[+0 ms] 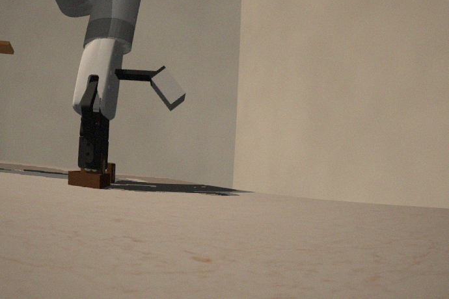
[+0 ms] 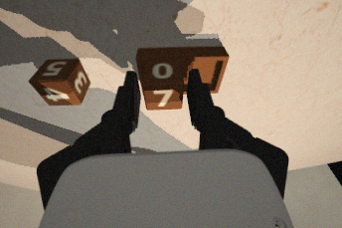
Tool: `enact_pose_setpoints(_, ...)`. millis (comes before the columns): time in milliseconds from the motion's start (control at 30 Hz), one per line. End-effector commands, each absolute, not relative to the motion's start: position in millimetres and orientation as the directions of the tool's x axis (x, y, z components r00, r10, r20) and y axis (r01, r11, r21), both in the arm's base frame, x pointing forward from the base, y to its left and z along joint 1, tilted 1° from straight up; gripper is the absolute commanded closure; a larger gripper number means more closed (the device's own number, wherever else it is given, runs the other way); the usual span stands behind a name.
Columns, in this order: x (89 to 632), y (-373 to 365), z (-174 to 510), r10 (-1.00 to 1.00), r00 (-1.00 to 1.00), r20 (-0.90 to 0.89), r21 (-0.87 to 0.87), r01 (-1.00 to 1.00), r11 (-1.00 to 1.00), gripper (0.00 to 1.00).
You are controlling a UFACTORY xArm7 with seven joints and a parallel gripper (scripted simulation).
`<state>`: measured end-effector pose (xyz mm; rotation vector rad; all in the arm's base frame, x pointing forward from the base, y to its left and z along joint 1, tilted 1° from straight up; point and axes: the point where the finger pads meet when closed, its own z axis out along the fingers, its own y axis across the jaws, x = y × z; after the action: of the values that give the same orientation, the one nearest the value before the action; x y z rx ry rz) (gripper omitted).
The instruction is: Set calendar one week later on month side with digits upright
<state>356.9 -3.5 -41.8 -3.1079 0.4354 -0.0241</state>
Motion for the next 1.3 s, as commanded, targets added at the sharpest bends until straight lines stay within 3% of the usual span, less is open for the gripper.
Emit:
enact_pose_setpoints(0,358.5,-3.4,-42.6,-0.275,0.961,0.018,-0.007,-0.275,-0.961,0.51)
enact_pose_setpoints(1133,358.5,-3.4,-42.6,-0.275,0.961,0.018,-0.007,-0.275,-0.961,0.51)
enact_pose_setpoints(1167,358.5,-3.4,-42.6,-0.275,0.961,0.018,-0.007,-0.275,-0.961,0.71)
enact_pose_setpoints(1267,358.5,-3.4,-42.6,-0.275,0.961,0.018,-0.007,-0.275,-0.961,0.71)
